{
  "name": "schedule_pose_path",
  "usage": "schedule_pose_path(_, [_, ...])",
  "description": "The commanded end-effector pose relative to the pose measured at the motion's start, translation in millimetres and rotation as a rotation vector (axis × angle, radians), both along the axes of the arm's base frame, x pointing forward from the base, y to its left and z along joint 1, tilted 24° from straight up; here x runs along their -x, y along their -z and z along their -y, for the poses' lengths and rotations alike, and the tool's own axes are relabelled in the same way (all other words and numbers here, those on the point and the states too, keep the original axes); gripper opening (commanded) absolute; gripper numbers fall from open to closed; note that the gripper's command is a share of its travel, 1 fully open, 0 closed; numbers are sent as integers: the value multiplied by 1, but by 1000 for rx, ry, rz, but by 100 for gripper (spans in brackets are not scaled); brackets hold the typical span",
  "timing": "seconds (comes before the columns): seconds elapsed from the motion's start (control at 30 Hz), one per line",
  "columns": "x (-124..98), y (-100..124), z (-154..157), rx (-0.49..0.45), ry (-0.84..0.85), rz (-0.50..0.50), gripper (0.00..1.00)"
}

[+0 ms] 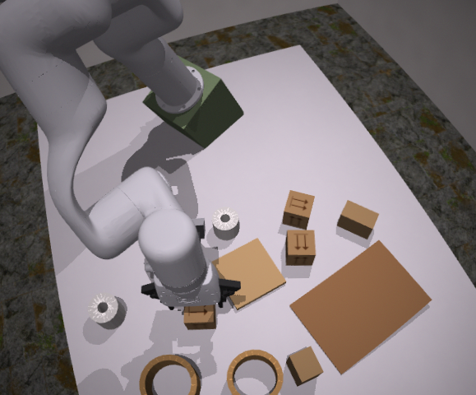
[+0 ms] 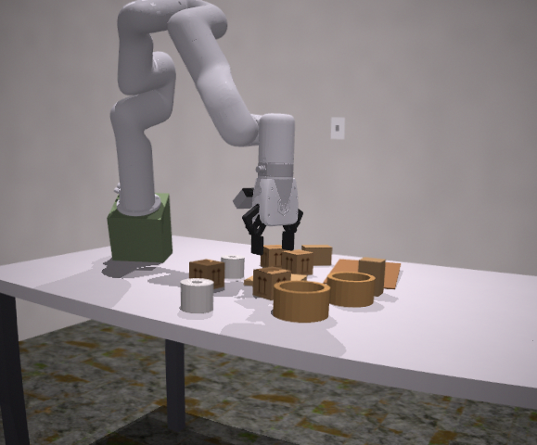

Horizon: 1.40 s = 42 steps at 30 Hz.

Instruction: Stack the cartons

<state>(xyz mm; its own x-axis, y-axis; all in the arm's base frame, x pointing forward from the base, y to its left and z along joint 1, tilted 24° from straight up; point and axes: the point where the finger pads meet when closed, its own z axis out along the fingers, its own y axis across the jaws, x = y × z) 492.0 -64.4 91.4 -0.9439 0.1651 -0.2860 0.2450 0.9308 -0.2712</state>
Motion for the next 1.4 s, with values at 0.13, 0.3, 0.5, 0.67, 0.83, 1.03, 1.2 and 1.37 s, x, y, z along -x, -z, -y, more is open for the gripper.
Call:
schedule_pose_path(0.13, [-1,-1,0,5,-1,7,100])
schedule_pose_path(0.3, [-1,-1,0,5,0,7,100])
schedule_pose_path(0.5, [-2,1,1,5,0,7,100])
schedule_pose_path(0.67, [-3,5,3,5,0,7,100])
schedule_pose_path(0.83, [-3,8,4,5,0,7,100])
schedule_pose_path(1.03, [-5,15,6,5,0,7,100])
schedule_pose_path(1.2, [-6,23,9,4,0,7,100])
schedule_pose_path(1.37, [-7,29,11,3,0,7,100])
